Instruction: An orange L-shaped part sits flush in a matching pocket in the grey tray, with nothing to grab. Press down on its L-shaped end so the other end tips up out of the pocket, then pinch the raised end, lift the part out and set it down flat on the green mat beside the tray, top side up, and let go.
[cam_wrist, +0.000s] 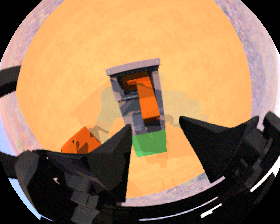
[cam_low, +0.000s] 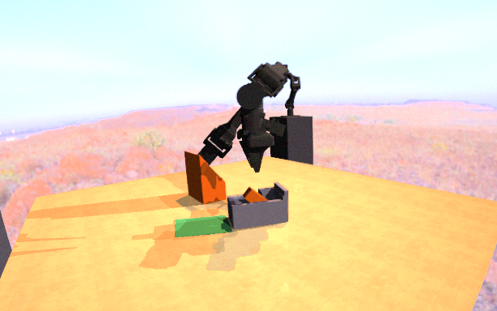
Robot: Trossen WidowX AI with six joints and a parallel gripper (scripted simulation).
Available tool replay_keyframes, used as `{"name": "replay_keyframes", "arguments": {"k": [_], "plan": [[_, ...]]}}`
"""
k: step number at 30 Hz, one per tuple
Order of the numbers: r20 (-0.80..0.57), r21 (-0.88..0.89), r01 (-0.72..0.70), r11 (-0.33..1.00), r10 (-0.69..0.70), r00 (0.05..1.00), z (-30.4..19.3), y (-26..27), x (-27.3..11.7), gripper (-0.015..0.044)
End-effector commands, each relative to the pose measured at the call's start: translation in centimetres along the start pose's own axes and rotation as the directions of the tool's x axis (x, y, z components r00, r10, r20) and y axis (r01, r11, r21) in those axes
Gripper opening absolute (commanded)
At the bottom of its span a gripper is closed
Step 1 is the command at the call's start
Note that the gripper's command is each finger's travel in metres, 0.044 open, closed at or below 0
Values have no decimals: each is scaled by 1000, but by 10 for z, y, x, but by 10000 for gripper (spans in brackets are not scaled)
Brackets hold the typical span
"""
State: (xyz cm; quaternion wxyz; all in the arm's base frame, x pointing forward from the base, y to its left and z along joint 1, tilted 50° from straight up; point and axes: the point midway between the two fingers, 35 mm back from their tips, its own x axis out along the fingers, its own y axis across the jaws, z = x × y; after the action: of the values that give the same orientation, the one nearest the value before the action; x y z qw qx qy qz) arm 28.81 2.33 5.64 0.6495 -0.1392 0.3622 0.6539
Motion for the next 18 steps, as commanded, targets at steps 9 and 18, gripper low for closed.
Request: {"name": "replay_keyframes", "arguments": {"k": [9, 18], "plan": [[0, -54, -4, 999, 4, 1000, -5, -1, 28, 280], [0, -54, -4, 999, 4, 1000, -5, -1, 38, 280]]}}
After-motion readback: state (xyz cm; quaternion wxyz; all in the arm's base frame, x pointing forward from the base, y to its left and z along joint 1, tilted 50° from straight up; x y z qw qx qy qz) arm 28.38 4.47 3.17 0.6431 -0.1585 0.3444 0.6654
